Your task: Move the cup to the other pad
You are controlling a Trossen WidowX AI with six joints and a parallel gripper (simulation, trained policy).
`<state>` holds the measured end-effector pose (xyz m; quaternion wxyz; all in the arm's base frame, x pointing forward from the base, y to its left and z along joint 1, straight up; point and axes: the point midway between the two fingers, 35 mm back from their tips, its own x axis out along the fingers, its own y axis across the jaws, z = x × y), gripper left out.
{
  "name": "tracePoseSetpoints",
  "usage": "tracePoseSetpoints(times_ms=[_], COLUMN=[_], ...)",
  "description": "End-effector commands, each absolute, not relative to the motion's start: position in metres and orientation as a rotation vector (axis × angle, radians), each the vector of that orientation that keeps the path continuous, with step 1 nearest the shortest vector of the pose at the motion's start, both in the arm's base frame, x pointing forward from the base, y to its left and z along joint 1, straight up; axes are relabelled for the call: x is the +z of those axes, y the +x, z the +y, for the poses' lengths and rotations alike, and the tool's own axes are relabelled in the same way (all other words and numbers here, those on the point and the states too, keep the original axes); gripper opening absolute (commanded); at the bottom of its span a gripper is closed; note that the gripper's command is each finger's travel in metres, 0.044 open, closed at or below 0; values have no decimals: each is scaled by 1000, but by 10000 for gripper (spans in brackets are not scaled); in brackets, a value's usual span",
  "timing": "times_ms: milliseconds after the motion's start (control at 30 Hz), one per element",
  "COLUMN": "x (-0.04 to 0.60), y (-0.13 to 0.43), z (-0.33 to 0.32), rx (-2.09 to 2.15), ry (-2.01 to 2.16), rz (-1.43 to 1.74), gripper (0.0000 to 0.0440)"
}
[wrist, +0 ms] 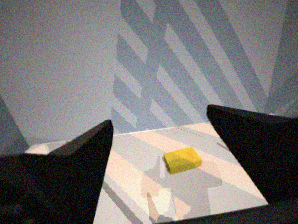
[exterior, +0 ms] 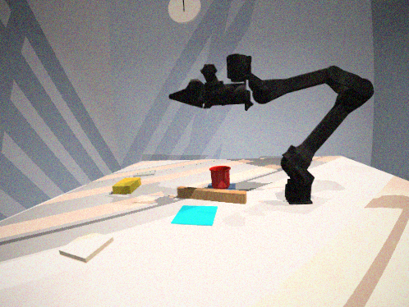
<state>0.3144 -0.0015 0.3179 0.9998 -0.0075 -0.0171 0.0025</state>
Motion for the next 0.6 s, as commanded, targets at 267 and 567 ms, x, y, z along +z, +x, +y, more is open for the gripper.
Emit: tracePoseSetpoints(times_ms=[267,567], x=[303,289], y=[314,314], z=[-3,5], rx=[-22,-14], ry=[16,62], rz=[62,197], gripper=[164,80])
